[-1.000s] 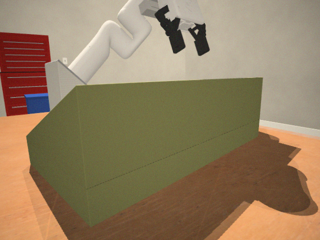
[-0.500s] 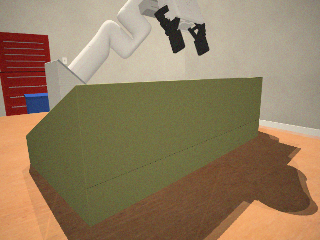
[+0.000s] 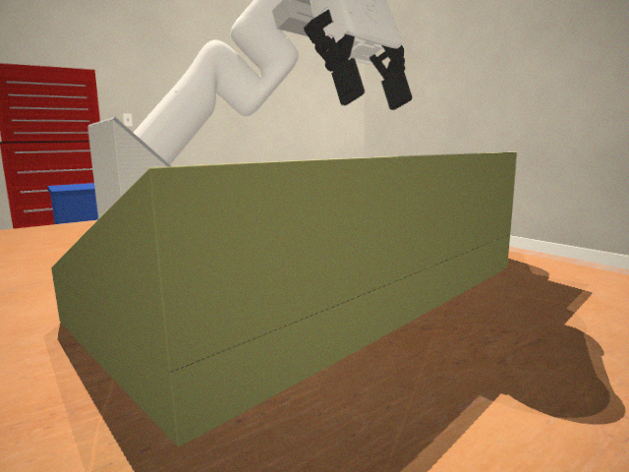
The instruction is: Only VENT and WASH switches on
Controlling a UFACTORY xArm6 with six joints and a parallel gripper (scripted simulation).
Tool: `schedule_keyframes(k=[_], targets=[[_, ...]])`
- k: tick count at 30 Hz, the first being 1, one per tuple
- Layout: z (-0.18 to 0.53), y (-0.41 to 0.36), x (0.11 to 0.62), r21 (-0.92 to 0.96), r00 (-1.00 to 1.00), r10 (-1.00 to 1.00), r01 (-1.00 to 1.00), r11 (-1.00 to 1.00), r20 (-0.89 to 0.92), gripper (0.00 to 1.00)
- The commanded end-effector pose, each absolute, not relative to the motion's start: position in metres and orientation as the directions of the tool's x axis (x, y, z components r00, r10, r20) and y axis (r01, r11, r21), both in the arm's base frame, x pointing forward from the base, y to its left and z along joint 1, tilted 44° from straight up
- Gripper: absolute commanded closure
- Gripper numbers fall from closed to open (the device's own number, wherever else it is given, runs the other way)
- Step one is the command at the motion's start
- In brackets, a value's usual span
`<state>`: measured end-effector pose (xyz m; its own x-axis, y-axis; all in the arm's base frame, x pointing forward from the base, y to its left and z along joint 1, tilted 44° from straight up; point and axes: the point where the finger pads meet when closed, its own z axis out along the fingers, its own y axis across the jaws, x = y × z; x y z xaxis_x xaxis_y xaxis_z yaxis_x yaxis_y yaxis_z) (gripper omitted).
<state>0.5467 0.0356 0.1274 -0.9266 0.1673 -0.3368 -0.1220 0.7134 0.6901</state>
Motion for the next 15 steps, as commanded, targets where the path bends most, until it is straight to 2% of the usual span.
schedule_keyframes(k=[1, 15], targets=[[0.129, 0.034, 0.548, 0.689, -0.925, 0.169, -0.123, 0.714, -0.34, 0.0], [0.111, 0.016, 0.551, 0.689, -0.925, 0.169, -0.123, 0.714, -0.34, 0.0]])
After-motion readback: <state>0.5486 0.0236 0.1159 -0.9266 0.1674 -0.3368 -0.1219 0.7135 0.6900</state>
